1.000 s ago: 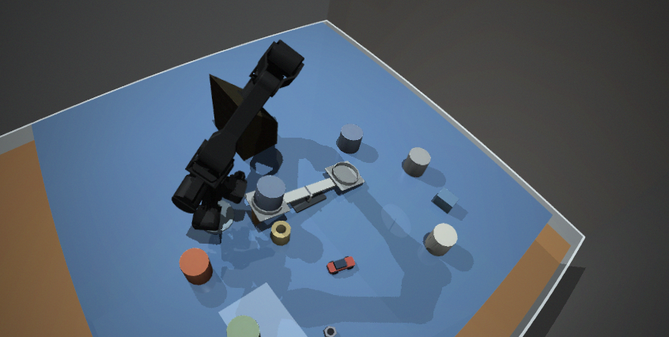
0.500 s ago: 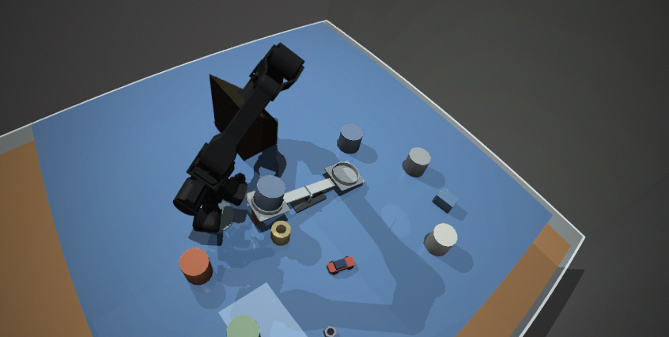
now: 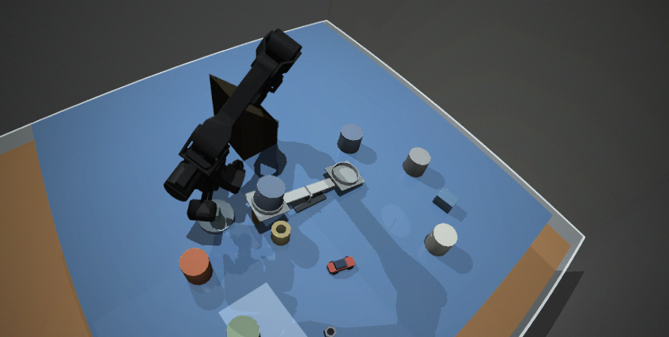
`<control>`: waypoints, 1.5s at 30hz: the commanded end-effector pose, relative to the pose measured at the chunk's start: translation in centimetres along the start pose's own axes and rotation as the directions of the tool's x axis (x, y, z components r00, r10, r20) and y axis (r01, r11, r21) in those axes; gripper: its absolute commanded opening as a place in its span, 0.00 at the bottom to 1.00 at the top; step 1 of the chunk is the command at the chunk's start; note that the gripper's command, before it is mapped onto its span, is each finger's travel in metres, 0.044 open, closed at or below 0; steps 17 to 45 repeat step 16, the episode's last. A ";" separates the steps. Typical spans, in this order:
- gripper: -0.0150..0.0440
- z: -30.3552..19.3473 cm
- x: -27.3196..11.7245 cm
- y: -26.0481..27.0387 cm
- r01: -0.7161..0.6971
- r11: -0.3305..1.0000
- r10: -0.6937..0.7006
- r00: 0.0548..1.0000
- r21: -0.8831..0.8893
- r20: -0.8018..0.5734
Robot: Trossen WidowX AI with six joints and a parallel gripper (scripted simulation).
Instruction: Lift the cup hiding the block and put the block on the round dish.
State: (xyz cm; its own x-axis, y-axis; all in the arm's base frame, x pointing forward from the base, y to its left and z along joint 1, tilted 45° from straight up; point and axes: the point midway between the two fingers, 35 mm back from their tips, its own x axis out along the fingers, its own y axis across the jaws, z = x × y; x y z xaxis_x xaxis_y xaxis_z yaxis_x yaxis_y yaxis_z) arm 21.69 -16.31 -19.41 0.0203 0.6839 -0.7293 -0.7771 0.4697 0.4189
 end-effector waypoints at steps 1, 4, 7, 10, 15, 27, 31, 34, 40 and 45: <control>1.00 0.1 -0.7 0.2 -0.011 1.000 0.011 1.000 -0.008 -0.005; 1.00 0.0 -4.1 0.2 -0.003 1.000 0.003 1.000 -0.001 -0.002; 1.00 -0.1 -5.1 0.3 0.000 1.000 0.000 1.000 0.001 -0.001; 1.00 -0.1 -5.1 0.3 0.000 1.000 0.000 1.000 0.001 -0.001; 1.00 -0.1 -5.1 0.3 0.000 1.000 0.000 1.000 0.001 -0.001; 1.00 -0.1 -5.1 0.3 0.000 1.000 0.000 1.000 0.001 -0.001; 1.00 -0.1 -5.1 0.3 0.000 1.000 0.000 1.000 0.001 -0.001; 1.00 -0.1 -5.1 0.3 0.000 1.000 0.000 1.000 0.001 -0.001; 1.00 -0.1 -5.1 0.3 0.000 1.000 0.000 1.000 0.001 -0.001; 1.00 -0.1 -5.1 0.3 0.000 1.000 0.000 1.000 0.001 -0.001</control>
